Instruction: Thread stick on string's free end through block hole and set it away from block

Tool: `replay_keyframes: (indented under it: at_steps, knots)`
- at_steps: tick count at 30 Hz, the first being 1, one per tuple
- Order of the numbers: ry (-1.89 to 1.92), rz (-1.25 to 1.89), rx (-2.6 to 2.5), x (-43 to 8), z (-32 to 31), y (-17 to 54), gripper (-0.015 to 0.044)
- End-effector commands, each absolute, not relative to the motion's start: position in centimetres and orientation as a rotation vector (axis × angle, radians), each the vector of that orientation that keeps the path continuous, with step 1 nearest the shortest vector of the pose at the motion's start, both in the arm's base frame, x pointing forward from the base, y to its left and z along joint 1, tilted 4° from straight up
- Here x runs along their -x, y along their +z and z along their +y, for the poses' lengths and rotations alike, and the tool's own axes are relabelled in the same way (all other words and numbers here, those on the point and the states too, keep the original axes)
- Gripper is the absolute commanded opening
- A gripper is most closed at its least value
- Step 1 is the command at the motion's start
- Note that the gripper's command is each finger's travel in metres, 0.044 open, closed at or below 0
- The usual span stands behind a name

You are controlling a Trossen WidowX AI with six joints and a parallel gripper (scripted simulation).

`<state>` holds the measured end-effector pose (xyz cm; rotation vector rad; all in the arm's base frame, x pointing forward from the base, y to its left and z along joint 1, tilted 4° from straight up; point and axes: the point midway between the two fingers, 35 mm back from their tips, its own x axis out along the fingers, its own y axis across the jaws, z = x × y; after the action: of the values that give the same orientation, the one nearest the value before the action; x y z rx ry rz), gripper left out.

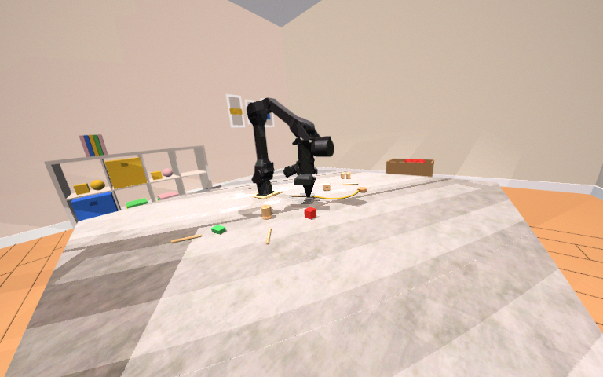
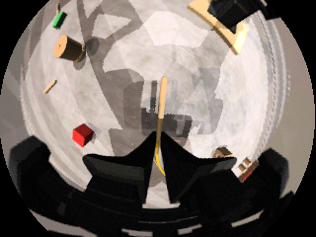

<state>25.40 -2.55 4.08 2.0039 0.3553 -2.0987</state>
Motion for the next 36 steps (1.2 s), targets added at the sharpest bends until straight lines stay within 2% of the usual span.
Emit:
replay_keyframes:
  at_steps: [1, 36]
  knots:
    - [-2.085, 0.352, -2.015, -25.6, -2.6, 4.9, 0.0000]
    - [-2.092, 0.360, -2.003, -25.5, -2.6, 7.6, 0.0000]
